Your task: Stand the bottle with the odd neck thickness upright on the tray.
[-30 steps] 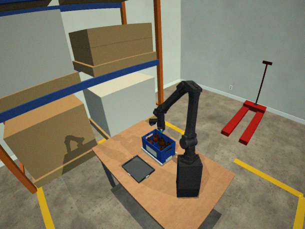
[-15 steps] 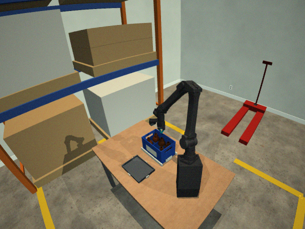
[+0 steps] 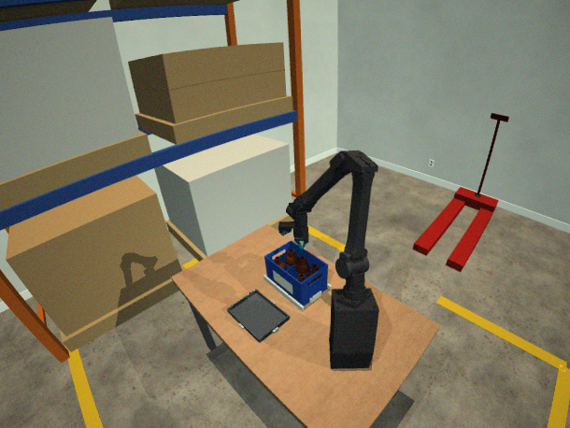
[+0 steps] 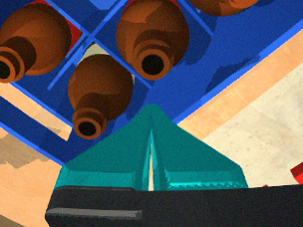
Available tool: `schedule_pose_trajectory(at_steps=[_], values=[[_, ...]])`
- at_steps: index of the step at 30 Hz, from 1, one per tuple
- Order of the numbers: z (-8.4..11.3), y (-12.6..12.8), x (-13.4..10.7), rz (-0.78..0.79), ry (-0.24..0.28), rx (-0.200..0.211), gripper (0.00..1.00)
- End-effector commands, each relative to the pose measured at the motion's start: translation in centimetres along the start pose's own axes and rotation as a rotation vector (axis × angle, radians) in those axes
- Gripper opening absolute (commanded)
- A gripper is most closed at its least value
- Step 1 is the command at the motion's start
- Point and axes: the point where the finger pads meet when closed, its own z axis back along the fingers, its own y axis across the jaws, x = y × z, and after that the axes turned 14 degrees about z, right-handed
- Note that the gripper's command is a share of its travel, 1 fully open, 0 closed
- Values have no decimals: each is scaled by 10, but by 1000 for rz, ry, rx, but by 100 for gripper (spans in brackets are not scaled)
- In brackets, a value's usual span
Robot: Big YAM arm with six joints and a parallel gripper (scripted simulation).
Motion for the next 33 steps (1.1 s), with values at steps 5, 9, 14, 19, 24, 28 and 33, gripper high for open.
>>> schedule_pose_trajectory(at_steps=[5, 9, 14, 19, 24, 28, 33], values=[[10, -21, 8, 8, -20, -48, 61], [10, -21, 8, 7, -21, -48, 61], [10, -21, 8, 7, -21, -48, 61], [10, -21, 8, 7, -21, -48, 61], [10, -21, 8, 7, -21, -48, 61], [10, -21, 8, 7, -21, -48, 61], [10, -21, 8, 7, -21, -48, 61]])
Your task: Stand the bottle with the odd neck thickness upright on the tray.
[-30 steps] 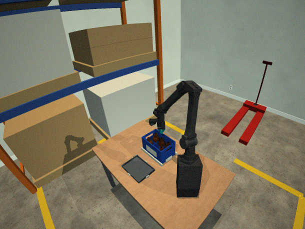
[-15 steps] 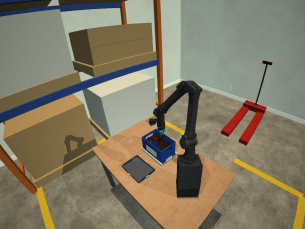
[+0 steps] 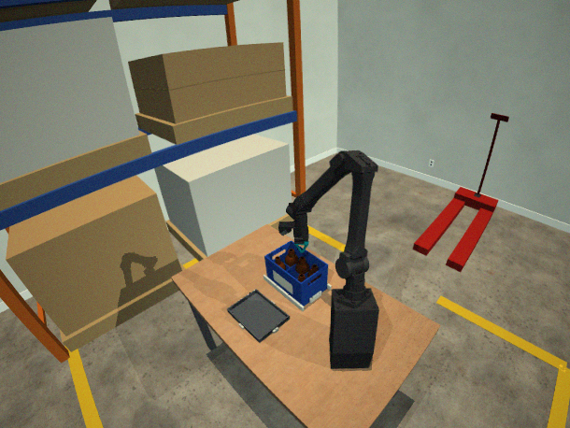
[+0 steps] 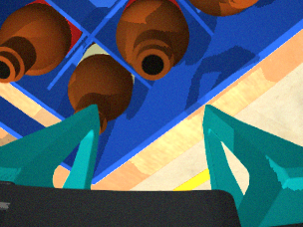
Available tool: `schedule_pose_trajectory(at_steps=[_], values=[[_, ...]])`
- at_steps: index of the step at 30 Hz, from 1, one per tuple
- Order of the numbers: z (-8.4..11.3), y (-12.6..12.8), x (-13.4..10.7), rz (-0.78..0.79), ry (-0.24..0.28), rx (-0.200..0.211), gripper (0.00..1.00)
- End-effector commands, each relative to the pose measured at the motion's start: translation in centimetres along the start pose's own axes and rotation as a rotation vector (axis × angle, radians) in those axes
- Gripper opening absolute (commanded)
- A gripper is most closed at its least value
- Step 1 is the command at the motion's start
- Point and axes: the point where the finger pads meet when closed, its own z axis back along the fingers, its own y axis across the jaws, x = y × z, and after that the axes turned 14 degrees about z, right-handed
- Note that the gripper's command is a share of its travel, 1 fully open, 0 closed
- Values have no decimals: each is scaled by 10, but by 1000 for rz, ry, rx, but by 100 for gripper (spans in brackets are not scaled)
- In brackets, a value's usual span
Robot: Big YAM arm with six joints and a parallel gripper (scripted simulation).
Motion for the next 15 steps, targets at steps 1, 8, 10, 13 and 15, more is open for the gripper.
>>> schedule_pose_trajectory(at_steps=[1, 8, 10, 13, 15], values=[[10, -21, 8, 7, -21, -48, 61], [7, -19, 7, 9, -18, -41, 61], [3, -17, 7, 9, -15, -33, 61], [1, -15, 6, 9, -14, -28, 61], [-1, -14, 5, 9, -12, -24, 61]])
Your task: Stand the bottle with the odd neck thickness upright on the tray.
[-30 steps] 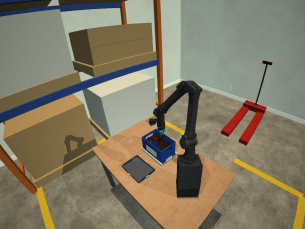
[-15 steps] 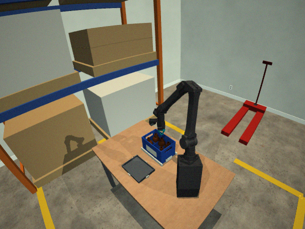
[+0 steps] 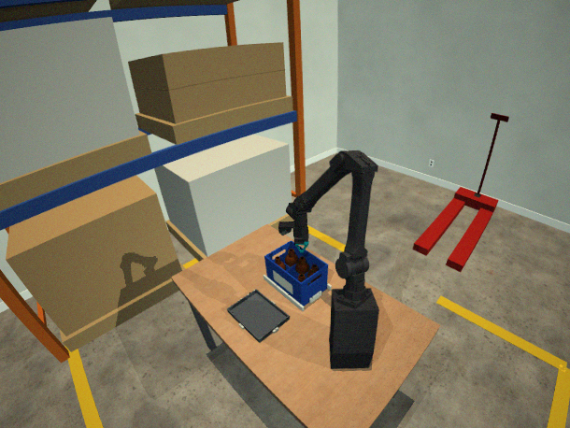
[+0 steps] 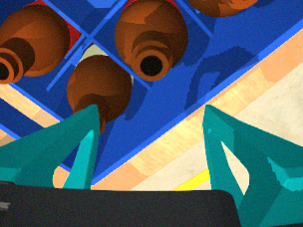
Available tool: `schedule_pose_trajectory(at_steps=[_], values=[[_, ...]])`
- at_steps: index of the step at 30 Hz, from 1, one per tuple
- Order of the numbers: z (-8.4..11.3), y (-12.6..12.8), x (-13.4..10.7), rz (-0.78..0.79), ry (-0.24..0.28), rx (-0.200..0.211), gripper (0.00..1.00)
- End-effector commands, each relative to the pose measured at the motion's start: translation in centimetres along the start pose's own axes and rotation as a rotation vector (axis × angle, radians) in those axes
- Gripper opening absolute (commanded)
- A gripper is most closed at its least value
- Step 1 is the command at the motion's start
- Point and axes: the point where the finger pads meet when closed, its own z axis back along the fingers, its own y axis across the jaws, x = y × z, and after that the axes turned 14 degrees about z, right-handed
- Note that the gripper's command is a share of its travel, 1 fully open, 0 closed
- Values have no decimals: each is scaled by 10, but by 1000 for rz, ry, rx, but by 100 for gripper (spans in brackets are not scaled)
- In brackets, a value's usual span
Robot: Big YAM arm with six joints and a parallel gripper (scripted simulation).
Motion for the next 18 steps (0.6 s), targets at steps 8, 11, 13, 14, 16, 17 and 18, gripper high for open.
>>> schedule_pose_trajectory(at_steps=[8, 11, 13, 14, 16, 17, 18], values=[[-14, -1, -3, 2, 0, 3, 61], [-16, -4, -3, 1, -2, -3, 61], [-17, -5, -2, 1, -3, -4, 61], [-17, -5, -2, 1, -3, -4, 61], [-21, 0, -1, 7, -2, 3, 61], [-23, 0, -2, 5, -1, 3, 61], [-24, -2, -3, 2, -1, 2, 61]])
